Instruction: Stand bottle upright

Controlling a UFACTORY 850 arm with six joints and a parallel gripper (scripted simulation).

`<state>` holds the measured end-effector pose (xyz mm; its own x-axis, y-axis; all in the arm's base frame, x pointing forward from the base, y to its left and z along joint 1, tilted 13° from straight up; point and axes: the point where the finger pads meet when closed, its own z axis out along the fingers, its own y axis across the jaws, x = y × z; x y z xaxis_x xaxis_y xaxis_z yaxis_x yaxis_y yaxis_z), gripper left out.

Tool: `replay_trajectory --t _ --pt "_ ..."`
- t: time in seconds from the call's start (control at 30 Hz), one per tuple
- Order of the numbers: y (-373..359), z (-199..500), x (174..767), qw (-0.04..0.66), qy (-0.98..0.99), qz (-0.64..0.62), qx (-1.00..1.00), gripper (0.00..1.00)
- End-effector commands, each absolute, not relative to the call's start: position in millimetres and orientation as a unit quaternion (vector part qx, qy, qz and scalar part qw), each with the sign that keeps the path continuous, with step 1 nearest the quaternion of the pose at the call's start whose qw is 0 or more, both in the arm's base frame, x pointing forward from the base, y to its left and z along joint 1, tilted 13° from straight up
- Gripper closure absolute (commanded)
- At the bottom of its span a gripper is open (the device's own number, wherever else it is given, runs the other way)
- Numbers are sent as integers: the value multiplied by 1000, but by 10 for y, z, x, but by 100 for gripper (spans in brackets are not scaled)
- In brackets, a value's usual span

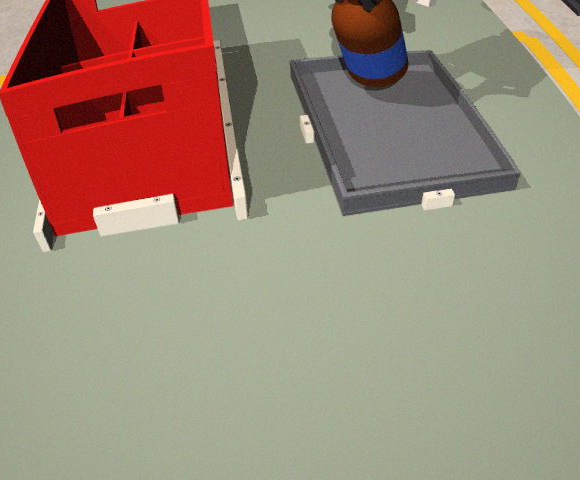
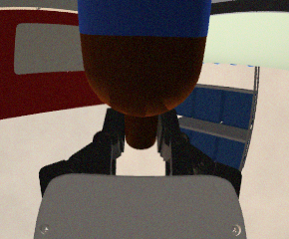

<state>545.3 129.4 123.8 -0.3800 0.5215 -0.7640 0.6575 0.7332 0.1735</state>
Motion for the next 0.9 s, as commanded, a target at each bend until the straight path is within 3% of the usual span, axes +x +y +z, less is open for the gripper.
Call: replay_trajectory --t 0.0,0.87 --pt "1309 1188 5459 428 826 -79 357 100" --pt "1342 1051 5459 428 826 -79 357 100"
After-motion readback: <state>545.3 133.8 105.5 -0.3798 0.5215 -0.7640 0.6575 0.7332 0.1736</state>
